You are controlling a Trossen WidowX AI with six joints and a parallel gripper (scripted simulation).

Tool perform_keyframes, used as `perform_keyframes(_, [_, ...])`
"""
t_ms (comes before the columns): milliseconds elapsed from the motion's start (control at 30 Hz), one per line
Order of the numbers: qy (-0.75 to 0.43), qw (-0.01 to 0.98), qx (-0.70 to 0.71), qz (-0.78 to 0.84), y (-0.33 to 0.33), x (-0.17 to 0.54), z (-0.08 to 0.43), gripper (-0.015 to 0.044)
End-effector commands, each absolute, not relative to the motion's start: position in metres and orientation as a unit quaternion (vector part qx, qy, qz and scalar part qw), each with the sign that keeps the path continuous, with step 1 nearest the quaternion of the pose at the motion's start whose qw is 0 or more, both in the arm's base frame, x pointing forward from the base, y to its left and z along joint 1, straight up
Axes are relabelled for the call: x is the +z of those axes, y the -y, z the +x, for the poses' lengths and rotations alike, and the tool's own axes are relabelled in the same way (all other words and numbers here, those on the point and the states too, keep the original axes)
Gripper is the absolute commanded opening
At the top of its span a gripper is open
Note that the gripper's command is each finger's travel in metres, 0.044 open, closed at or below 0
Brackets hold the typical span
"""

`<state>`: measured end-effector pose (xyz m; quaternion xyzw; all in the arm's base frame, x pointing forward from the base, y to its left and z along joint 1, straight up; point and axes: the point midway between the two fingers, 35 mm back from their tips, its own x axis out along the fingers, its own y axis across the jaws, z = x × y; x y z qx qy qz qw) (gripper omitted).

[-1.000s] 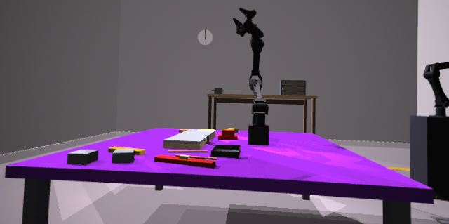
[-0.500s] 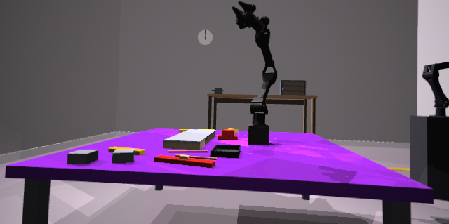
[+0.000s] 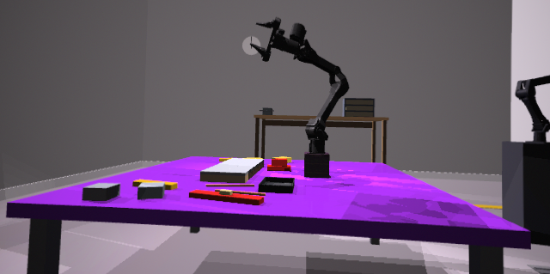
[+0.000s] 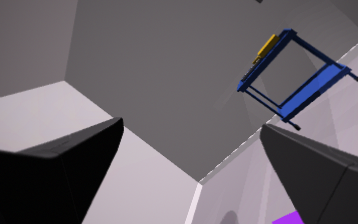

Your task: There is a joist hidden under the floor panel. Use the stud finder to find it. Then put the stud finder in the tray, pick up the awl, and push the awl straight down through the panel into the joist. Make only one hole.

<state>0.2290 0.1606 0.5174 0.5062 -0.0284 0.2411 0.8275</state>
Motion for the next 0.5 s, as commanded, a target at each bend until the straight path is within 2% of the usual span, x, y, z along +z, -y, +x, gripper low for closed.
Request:
perform_keyframes(0, [0.021, 0.886, 0.199, 0.418, -0.155, 0.484, 0.256, 0.044])
perform_keyframes(233, [-0.053, 0.969, 0.102, 0.219, -0.126, 0.393, 0.321, 0.044])
perform_keyframes(467, [-0.174, 0.983, 0.028, 0.044, -0.065, 0.293, 0.36, 0.044])
